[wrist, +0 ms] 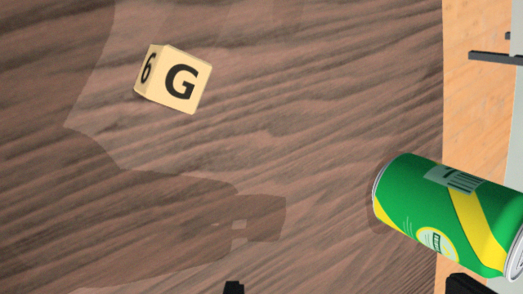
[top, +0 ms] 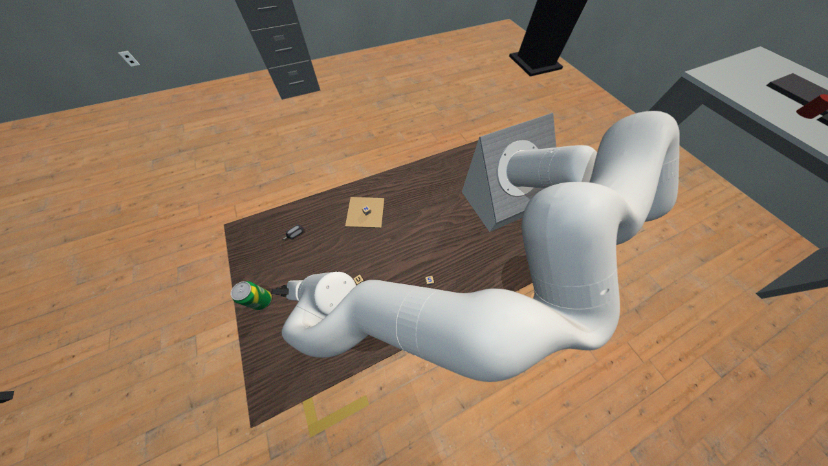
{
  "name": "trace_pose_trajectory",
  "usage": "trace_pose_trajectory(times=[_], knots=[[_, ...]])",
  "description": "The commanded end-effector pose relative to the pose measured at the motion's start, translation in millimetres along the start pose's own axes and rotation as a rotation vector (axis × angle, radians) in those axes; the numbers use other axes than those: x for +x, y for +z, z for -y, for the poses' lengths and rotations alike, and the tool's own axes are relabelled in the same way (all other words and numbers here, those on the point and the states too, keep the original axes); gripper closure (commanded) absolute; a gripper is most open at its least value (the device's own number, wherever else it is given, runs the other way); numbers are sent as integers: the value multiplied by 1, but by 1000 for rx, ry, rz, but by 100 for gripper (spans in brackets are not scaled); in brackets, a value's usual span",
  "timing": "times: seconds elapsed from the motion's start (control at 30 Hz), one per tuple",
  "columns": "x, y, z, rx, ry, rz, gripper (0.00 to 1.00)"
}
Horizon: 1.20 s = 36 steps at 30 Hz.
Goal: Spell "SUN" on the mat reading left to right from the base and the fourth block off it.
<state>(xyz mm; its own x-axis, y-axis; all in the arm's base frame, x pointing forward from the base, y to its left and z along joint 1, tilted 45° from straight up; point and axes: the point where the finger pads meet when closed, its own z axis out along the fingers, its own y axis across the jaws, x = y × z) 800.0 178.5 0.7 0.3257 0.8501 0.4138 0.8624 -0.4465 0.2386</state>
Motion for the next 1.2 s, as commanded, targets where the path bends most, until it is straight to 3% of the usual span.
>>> trace_pose_trajectory(times=[0.0, 0.6, 0.7, 0.77, 0.97, 1.1, 1.17], knots=[[0, -1, -1, -2, 0, -1, 0], [-1, -1, 0, 3, 1, -1, 0], [-18, -9, 22, 61, 10, -1, 0], [-39, -22, 55, 142, 25, -7, 0], [-64, -43, 98, 241, 50, -24, 0], [-65, -44, 100, 246, 51, -25, 0], [-83, -66, 138, 325, 76, -48, 0]])
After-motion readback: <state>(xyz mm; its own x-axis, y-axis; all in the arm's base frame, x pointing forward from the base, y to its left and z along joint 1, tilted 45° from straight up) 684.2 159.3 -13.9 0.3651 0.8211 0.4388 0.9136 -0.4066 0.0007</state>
